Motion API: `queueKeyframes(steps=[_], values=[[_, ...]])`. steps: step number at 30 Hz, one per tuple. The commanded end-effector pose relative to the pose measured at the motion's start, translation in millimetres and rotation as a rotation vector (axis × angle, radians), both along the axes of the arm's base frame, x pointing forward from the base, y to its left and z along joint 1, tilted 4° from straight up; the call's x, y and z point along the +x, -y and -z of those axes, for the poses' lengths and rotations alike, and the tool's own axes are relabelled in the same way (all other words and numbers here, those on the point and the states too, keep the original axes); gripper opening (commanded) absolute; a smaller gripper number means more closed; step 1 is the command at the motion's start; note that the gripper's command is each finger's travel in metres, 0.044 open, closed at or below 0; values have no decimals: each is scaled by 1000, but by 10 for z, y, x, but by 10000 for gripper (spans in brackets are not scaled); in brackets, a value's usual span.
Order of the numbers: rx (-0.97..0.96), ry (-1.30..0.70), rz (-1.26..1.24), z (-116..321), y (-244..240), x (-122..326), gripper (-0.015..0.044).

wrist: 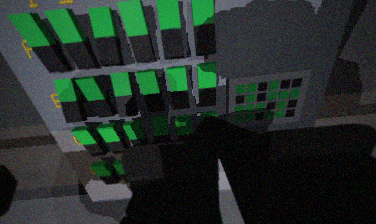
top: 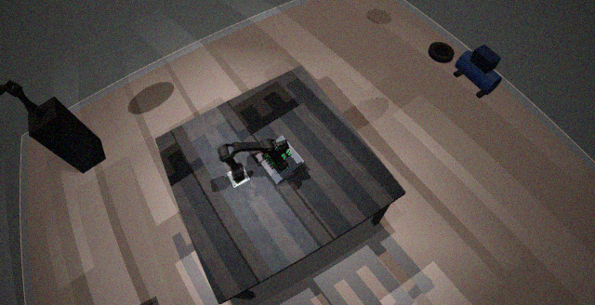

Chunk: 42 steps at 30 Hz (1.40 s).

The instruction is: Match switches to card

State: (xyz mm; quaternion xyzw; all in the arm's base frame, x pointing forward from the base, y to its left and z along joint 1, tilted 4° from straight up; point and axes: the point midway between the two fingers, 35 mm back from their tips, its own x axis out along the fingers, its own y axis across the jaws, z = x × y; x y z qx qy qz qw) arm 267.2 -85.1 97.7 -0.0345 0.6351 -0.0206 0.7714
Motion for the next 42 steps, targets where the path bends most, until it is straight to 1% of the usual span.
queueKeyframes(steps=[1,9,11,14,16,21,26,28,34,39,42], values=[[0,-5,-4,21,3,0,0],[0,-5,-4,31,4,2,0],[1,2,-1,-88,-4,-13,0],[0,17,-5,-509,-34,-111,0],[0,20,-6,-610,-45,-146,0],[1,20,-6,-608,-66,-155,0],[7,16,-6,-513,-560,-437,0],[8,16,-6,-476,-680,-534,0],[8,16,-6,-460,-693,-541,0],[7,-8,-4,-146,-671,-467,0],[7,-9,-4,-132,-670,-465,0]])
